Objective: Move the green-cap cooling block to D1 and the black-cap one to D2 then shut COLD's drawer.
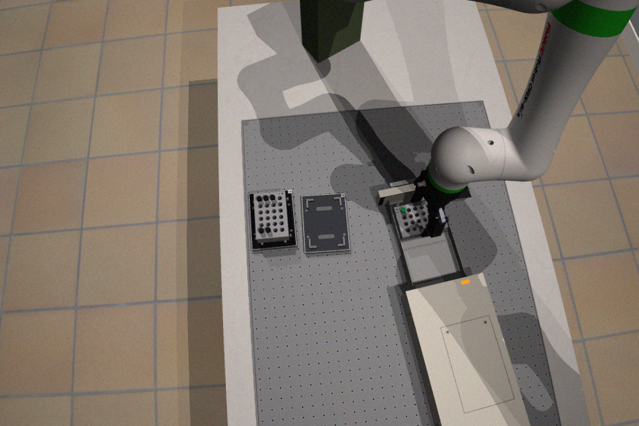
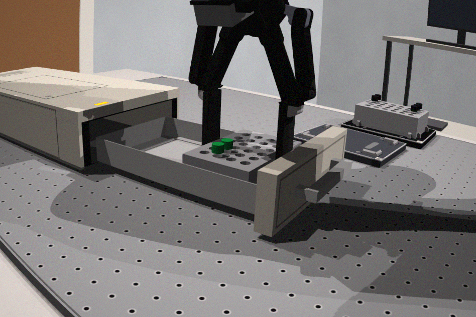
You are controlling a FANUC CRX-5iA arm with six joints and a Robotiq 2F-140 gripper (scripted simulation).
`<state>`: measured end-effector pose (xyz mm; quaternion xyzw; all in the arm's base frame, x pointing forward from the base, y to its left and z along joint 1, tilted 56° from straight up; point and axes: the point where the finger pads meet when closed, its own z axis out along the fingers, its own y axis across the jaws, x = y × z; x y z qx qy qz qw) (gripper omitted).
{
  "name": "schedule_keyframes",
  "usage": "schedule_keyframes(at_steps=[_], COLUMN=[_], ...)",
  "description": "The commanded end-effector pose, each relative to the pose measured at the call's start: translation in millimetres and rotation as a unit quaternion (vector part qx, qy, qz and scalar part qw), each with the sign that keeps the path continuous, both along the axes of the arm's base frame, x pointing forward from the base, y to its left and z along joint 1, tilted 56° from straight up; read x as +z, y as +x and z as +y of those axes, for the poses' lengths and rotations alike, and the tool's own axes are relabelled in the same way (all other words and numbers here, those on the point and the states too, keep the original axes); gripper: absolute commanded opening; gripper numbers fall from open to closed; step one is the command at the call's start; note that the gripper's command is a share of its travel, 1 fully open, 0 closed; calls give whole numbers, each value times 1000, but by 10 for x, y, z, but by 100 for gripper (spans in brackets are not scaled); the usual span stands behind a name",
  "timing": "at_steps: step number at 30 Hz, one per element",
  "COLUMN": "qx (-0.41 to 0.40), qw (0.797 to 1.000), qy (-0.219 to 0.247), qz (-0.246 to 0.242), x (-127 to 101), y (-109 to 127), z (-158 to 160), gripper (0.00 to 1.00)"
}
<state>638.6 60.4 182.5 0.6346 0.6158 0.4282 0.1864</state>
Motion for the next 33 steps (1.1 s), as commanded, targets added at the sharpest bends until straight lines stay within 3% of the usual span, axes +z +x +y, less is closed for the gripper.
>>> schedule_keyframes(at_steps=[1,15,33], qx=[0,0,0], qw=[1000,1000,1000], qy=[0,0,0], qz=[-1,-1,-1], x=[-6,-33,-32], y=[21,57,57], z=[4,16,16], gripper=[66,66,42])
